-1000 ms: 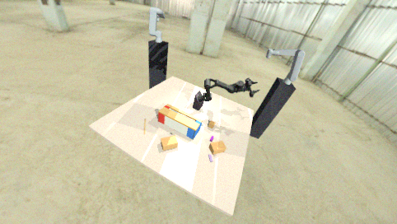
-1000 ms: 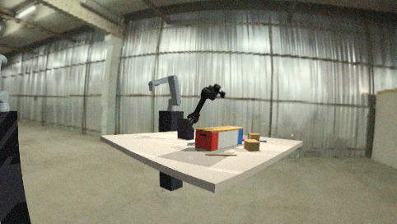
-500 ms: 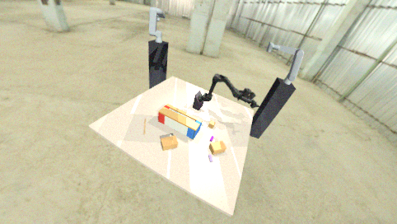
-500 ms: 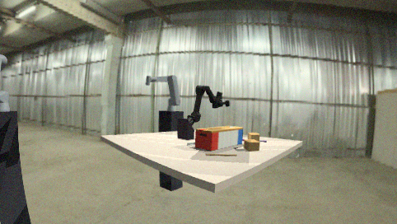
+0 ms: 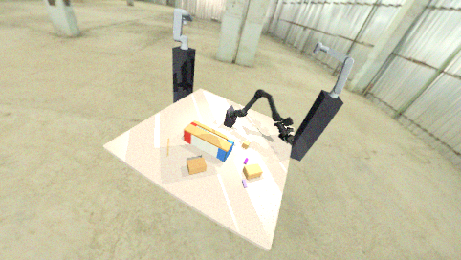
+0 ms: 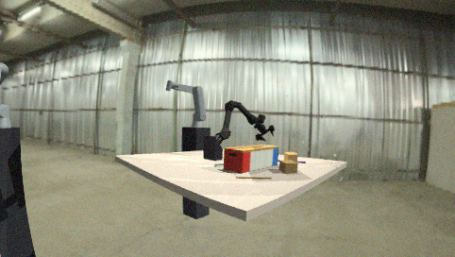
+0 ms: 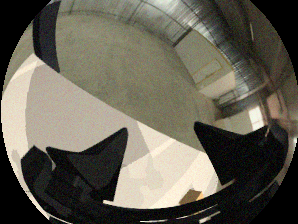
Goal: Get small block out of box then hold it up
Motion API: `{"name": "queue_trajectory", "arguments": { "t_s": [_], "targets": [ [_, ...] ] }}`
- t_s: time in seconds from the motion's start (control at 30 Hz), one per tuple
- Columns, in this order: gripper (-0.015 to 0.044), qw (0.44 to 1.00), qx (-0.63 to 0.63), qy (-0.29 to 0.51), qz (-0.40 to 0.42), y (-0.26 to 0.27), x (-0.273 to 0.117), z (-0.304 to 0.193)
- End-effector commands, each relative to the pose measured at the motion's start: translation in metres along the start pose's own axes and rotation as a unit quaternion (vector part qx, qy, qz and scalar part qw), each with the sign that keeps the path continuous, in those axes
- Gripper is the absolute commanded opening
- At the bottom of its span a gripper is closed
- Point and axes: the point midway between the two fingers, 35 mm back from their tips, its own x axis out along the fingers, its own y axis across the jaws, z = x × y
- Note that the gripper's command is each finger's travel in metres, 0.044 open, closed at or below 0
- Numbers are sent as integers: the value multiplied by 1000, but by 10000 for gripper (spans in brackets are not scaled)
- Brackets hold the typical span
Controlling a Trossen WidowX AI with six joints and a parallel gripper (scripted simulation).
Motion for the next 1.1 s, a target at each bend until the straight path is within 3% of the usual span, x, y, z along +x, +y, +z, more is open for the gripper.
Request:
{"name": "queue_trajectory", "arguments": {
  "t_s": [0.0,0.2,0.43,0.87,0.97,1.07],
  "targets": [
    [400,996,-38,77,-13,-24,8,-47],
    [400,976,-76,203,-24,-62,1,-129],
    [400,935,-93,342,-27,-108,-38,-221],
    [400,830,-46,556,14,-164,-185,-363],
    [400,810,-63,584,-2,-186,-221,-362],
    [400,800,-46,597,34,-178,-241,-383]
  ]
}}
